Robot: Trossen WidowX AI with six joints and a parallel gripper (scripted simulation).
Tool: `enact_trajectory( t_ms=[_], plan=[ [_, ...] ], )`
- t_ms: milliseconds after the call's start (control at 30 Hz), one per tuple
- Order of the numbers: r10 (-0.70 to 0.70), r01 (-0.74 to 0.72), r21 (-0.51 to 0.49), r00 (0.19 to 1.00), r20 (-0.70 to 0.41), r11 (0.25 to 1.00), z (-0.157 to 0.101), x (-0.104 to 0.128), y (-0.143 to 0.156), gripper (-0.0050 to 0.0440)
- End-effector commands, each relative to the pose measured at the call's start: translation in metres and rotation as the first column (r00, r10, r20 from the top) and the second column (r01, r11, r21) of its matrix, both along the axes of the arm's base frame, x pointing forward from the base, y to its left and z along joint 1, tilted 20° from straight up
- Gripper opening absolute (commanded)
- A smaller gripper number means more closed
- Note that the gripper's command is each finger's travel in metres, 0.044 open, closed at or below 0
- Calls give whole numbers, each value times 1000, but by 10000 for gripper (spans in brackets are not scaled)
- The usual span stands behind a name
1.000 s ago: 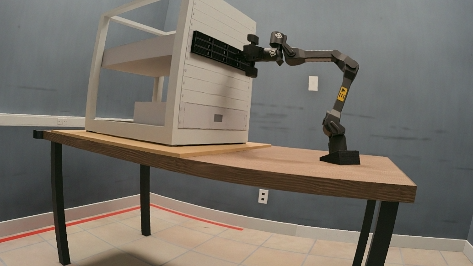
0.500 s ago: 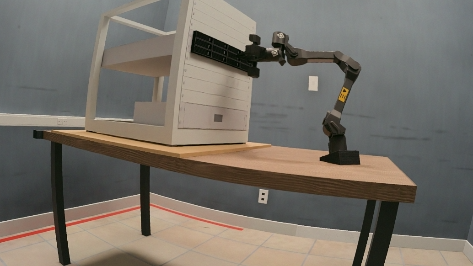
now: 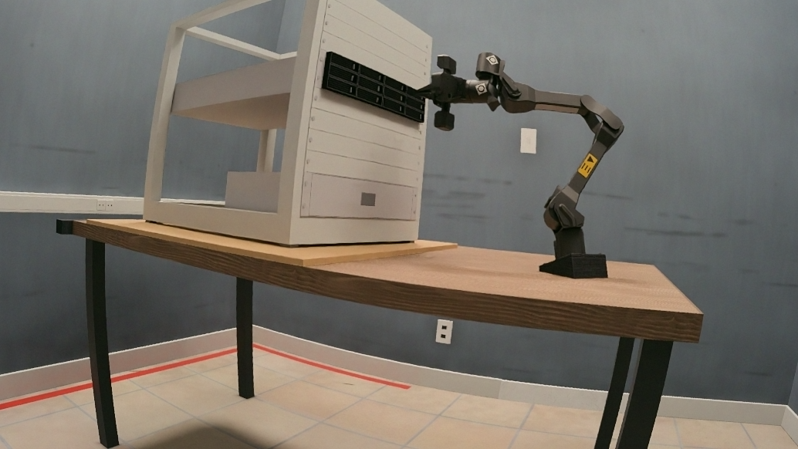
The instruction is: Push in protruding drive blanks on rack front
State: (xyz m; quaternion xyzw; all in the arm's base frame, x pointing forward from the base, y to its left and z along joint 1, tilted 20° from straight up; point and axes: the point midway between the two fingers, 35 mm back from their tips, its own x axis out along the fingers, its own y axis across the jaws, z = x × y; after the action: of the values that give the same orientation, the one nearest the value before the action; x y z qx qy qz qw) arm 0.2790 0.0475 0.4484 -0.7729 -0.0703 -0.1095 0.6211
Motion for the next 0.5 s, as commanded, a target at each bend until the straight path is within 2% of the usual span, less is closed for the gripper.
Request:
enact_trajectory(
  t_ms=[0, 167, 467],
  plan=[
    [-5, 5, 4, 1000, 14, 1000, -6, -7, -3, -50],
    [-5, 5, 4, 1000, 14, 1000, -27, -7, -6, -50],
    [-5, 5, 4, 1000, 14, 1000, -31, -4, -7, -50]
  ],
)
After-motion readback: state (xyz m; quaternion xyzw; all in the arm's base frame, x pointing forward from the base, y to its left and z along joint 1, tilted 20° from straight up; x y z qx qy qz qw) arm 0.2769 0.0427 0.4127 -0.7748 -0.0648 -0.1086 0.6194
